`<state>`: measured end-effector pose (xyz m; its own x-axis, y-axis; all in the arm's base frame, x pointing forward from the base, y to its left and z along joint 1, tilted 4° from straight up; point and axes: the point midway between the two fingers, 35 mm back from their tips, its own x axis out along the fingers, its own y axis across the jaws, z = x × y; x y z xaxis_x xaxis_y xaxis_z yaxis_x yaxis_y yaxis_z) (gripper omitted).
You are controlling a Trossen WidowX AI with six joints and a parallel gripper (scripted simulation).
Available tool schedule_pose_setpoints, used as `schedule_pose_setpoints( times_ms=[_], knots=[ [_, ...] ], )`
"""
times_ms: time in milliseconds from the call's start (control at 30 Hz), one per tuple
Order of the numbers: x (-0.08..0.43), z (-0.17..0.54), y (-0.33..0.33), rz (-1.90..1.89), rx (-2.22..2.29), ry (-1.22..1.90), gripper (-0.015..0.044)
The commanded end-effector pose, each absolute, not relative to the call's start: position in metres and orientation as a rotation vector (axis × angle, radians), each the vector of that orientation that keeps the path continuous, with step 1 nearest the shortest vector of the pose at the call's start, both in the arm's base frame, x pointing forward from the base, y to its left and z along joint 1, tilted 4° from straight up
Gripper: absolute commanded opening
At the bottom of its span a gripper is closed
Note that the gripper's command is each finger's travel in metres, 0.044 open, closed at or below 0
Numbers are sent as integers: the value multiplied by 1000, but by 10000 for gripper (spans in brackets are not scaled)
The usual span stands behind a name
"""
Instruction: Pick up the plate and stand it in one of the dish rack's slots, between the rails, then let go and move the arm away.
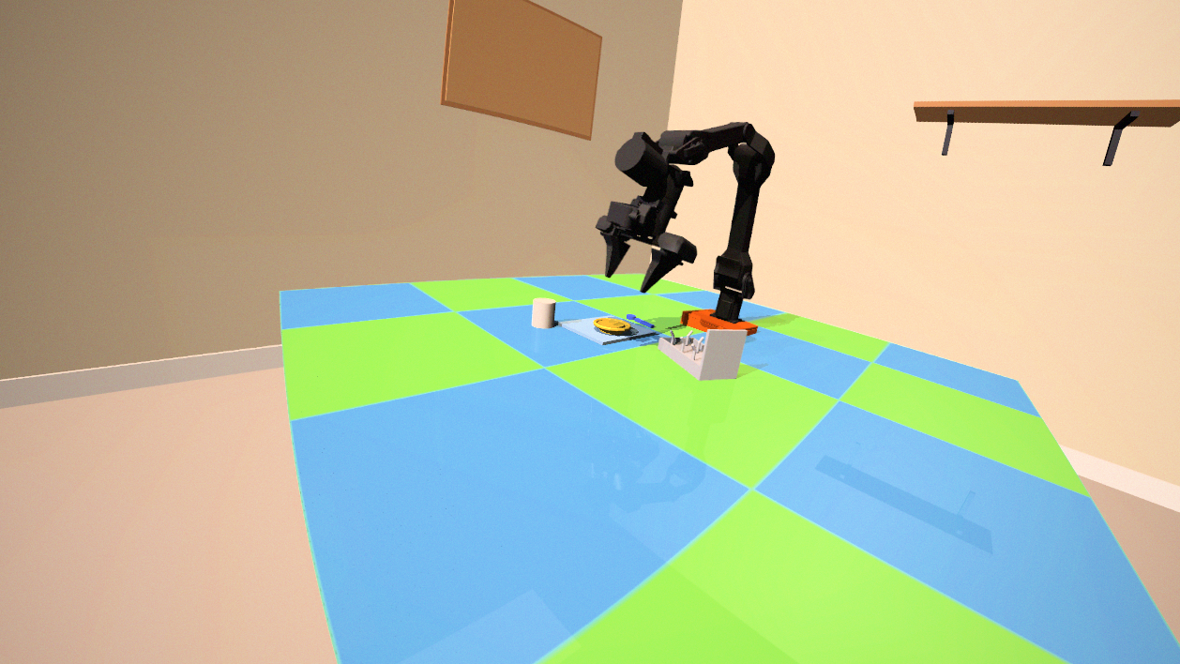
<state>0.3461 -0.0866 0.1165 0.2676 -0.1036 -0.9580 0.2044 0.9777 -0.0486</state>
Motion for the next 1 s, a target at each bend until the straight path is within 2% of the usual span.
schedule_pose_setpoints(
  times_ms=[0, 300, 967],
  knots=[
    [332, 100, -108, -175, 102, 1392, 400],
    [298, 71, -139, -88, 160, 1571, 400],
    [299, 42, -139, -88, 160, 1571, 400]
  ],
)
